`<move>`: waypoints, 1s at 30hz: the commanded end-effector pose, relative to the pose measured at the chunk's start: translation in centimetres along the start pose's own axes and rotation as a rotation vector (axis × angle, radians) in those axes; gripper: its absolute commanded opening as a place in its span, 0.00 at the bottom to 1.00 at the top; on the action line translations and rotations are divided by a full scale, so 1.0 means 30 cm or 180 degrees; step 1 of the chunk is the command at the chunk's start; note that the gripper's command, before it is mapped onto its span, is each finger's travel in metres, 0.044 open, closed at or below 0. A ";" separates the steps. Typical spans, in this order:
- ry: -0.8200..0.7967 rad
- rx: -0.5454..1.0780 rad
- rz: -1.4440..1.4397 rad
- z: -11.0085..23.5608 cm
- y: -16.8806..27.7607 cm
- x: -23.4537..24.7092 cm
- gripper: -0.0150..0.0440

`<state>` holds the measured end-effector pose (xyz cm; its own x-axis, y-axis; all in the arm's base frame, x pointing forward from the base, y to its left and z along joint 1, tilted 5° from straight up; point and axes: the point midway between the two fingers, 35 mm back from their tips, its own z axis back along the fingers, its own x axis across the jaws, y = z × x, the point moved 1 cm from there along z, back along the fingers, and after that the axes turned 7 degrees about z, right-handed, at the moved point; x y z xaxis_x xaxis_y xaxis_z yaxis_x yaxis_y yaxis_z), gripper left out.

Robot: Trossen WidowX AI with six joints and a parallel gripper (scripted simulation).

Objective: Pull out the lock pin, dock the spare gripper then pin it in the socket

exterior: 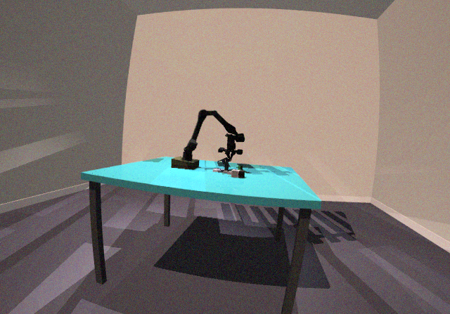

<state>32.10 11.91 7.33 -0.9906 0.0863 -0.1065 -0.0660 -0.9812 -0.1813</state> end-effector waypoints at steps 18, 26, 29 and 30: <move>-0.0073 0.0031 -0.0001 0.068 -0.025 0.007 0.25; -0.0127 0.0053 0.0000 0.065 -0.023 0.013 0.25; -0.0127 0.0053 0.0000 0.065 -0.023 0.013 0.25; -0.0127 0.0053 0.0000 0.065 -0.024 0.012 0.25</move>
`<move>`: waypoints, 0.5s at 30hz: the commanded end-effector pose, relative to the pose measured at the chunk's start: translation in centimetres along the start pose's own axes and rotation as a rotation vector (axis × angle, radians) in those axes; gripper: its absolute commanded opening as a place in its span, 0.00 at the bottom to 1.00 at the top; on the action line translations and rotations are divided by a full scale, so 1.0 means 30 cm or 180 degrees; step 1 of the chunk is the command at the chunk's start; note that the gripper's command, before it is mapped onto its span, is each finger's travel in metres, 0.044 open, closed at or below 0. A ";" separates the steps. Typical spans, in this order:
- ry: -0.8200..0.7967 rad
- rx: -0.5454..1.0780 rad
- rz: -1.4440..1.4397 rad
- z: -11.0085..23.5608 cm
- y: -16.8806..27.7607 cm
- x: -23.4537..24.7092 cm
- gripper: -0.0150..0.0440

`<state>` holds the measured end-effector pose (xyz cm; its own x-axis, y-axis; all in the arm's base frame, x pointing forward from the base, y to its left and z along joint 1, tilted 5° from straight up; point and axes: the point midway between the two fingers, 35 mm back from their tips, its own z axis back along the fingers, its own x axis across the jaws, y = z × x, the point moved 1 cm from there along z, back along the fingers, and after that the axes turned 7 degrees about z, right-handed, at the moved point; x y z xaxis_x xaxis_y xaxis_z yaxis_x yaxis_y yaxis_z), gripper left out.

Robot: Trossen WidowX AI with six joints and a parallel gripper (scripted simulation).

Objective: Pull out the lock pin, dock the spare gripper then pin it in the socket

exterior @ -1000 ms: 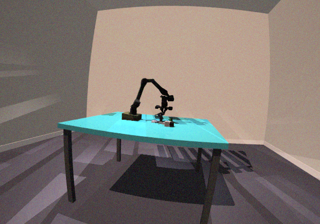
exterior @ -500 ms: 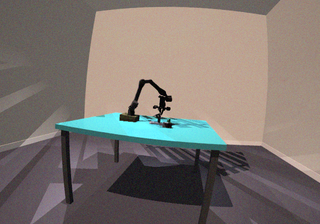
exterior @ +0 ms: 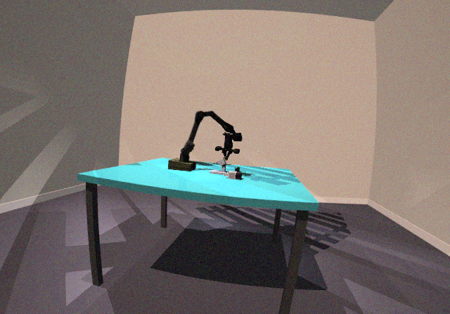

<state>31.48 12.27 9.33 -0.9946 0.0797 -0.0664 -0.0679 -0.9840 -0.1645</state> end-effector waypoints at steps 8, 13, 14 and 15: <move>0.0006 -0.0004 0.0008 0.012 -0.036 -0.072 0.25; 0.0008 -0.0005 0.0014 0.018 -0.060 -0.120 0.25; 0.0009 -0.0005 0.0015 0.019 -0.065 -0.129 0.25; 0.0009 -0.0005 0.0016 0.019 -0.069 -0.138 0.25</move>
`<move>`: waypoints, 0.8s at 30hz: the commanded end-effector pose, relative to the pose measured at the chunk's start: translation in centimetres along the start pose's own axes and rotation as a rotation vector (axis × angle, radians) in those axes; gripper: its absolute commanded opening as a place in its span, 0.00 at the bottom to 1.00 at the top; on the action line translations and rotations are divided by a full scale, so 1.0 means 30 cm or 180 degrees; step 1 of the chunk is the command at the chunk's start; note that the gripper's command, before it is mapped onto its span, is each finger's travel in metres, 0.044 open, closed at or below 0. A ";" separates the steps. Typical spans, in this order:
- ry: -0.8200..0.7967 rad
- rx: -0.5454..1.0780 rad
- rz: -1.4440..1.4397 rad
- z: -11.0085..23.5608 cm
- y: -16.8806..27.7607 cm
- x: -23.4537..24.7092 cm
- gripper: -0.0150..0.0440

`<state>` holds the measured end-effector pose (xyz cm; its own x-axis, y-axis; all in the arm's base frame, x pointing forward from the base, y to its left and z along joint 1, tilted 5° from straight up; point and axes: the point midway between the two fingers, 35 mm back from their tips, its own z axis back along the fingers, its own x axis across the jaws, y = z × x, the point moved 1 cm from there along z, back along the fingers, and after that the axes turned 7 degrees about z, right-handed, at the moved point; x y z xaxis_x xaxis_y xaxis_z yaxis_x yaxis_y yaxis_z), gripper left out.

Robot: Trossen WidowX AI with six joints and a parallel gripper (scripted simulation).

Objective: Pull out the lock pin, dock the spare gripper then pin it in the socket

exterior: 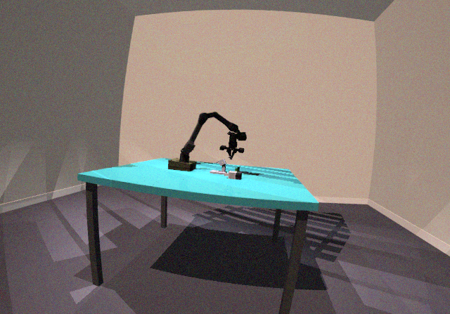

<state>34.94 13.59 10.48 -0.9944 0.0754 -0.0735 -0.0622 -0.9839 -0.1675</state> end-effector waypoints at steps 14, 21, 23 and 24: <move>-0.0006 0.0003 0.0014 -0.001 -0.072 -0.146 0.25; -0.0005 0.0001 0.0022 -0.006 -0.100 -0.200 0.25; -0.0004 0.0001 0.0024 -0.008 -0.107 -0.215 0.25; -0.0004 0.0001 0.0025 -0.009 -0.110 -0.221 0.25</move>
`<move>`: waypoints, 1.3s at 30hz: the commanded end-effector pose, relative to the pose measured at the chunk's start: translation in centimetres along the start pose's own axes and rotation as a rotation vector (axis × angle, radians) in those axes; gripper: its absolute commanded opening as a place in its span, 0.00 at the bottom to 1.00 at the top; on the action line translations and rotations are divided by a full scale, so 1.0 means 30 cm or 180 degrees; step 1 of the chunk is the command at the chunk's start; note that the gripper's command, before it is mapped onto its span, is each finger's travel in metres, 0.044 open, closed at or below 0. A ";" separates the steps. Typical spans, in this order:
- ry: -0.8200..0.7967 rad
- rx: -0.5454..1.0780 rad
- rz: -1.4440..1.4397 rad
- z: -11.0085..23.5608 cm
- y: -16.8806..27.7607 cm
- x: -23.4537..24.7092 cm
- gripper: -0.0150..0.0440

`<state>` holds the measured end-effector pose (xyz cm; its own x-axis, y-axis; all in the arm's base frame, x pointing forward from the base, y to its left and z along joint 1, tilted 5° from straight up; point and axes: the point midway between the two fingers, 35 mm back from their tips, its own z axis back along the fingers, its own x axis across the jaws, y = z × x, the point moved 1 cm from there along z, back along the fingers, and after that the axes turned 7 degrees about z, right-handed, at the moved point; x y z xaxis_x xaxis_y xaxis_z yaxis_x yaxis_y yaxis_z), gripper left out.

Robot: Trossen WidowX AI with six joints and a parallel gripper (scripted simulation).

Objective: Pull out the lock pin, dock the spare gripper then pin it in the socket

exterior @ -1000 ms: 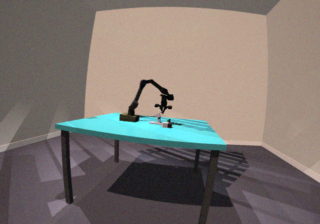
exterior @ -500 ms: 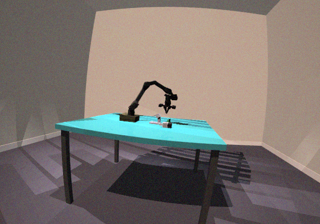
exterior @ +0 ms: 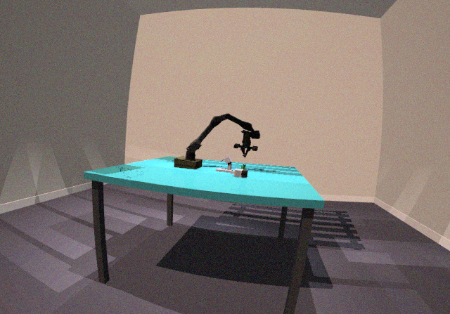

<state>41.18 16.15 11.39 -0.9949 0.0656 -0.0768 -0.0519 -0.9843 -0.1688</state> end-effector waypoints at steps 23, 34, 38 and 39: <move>0.0011 -0.0003 0.0003 -0.105 0.008 -0.027 0.25; 0.0019 -0.0006 0.0005 -0.160 0.019 -0.028 0.25; 0.0023 -0.0007 0.0006 -0.179 0.022 -0.029 0.25; 0.0024 -0.0007 0.0007 -0.184 0.023 -0.029 0.25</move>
<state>42.44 16.32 6.48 -0.9940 0.0681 -0.0861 -0.0525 -0.9837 -0.1719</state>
